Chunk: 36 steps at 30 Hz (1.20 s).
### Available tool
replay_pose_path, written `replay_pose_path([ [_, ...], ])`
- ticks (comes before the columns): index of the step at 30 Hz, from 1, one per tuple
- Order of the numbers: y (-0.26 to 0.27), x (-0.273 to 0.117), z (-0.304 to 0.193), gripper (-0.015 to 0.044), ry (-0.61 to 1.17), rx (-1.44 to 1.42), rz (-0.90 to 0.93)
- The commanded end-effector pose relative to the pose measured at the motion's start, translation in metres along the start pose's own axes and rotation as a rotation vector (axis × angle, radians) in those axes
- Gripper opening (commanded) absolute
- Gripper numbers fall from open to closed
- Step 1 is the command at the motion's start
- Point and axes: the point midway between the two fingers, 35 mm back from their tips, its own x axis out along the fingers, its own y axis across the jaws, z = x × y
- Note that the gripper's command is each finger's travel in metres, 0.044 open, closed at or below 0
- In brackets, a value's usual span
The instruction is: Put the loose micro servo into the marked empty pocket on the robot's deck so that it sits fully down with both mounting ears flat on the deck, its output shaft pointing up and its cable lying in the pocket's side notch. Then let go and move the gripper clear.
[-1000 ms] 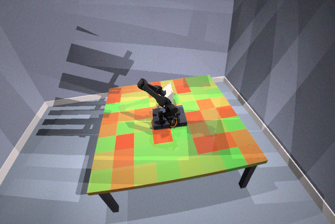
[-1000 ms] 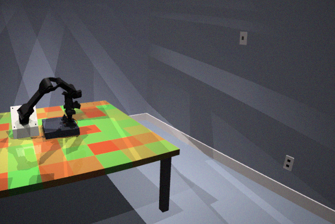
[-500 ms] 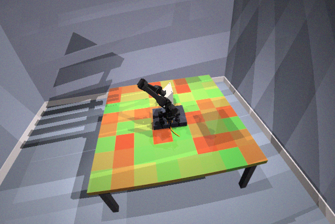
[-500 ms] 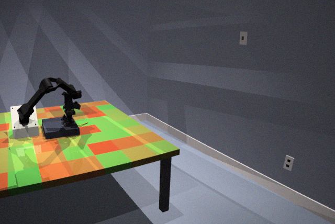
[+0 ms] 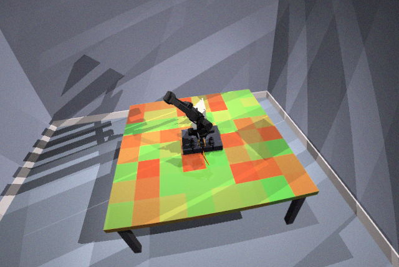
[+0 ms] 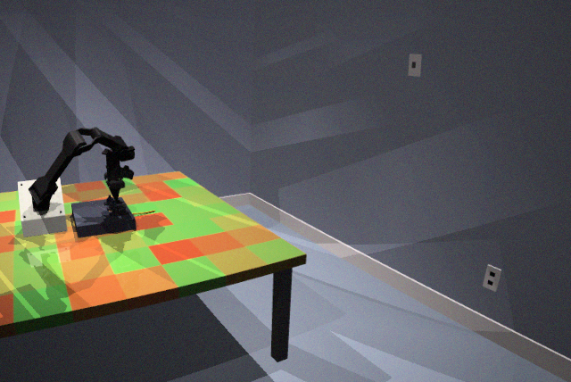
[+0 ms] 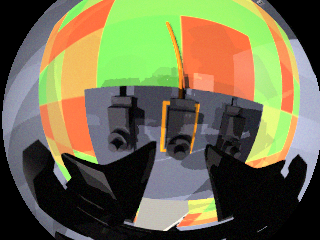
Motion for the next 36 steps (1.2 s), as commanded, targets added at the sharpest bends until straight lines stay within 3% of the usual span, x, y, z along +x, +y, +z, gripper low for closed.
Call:
replay_pose_path([
  [1,0.005,-0.022,-0.026,0.0319,-0.008,-0.010,0.010],
  [6,0.001,-0.061,-0.094,0.0440,-0.006,-0.006,0.007],
  [14,0.001,-0.064,-0.096,0.0440,-0.006,-0.006,0.006],
  [21,0.000,-0.107,-0.095,0.0440,-0.008,-0.010,0.005],
  [36,0.000,-0.109,-0.095,0.0440,-0.008,-0.010,0.005],
])
